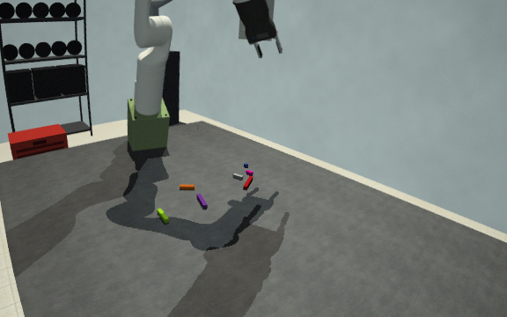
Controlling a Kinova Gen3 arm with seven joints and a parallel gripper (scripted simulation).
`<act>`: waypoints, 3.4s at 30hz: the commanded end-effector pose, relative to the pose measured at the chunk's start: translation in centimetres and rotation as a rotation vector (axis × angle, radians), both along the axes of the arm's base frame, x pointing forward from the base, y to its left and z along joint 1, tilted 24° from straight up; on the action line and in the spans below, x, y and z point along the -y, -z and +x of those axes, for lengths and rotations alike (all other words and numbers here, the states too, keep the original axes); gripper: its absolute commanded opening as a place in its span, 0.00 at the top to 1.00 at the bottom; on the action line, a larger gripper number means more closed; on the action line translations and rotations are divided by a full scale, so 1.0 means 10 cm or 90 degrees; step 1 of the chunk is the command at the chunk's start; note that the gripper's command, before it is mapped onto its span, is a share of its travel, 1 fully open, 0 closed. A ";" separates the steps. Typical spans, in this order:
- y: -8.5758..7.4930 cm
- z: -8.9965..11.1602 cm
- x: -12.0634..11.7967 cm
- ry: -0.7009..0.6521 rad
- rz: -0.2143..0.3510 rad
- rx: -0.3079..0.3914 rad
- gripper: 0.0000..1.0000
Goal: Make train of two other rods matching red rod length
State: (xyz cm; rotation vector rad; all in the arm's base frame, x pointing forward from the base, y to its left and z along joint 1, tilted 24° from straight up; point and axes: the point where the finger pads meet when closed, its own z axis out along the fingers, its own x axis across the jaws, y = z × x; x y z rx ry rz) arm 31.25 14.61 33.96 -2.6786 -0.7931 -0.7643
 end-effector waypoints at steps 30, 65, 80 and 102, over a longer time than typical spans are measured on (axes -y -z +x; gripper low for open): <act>0.18 0.03 -0.21 0.113 0.026 -0.012 0.00; 0.50 0.15 -0.28 0.229 0.045 -0.033 0.00; 0.65 0.21 -0.27 0.276 0.051 -0.043 0.00; 0.81 0.27 -0.24 0.324 0.057 -0.052 0.00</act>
